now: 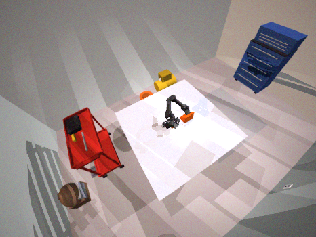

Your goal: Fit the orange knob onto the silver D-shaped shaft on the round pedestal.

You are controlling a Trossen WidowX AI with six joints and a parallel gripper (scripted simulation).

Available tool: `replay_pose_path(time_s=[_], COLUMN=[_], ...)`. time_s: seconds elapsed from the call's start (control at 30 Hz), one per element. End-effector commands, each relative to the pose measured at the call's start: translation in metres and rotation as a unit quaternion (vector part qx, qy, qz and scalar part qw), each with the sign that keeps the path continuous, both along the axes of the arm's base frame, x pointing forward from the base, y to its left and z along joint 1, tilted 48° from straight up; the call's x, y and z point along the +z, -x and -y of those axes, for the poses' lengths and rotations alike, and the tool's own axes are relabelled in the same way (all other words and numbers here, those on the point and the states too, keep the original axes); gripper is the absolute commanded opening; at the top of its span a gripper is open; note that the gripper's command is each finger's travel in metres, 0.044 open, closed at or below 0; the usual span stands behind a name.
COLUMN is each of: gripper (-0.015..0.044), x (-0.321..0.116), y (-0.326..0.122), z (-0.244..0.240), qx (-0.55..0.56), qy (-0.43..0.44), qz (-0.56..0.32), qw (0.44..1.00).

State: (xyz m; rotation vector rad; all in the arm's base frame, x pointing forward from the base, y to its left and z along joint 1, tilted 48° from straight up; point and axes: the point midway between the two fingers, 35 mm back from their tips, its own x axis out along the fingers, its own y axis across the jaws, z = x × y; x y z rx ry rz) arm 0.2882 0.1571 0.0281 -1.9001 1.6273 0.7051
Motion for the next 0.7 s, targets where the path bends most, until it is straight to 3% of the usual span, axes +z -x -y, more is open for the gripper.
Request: replay_pose_path(time_s=[0.0, 0.67], gripper=[0.0, 0.0], x=[0.009, 0.042], y=[-0.006, -0.024], z=[0.009, 0.063], qx=[0.005, 0.006], qy=[-0.003, -0.002], qz=[0.003, 0.004], qw=[1.0, 1.0])
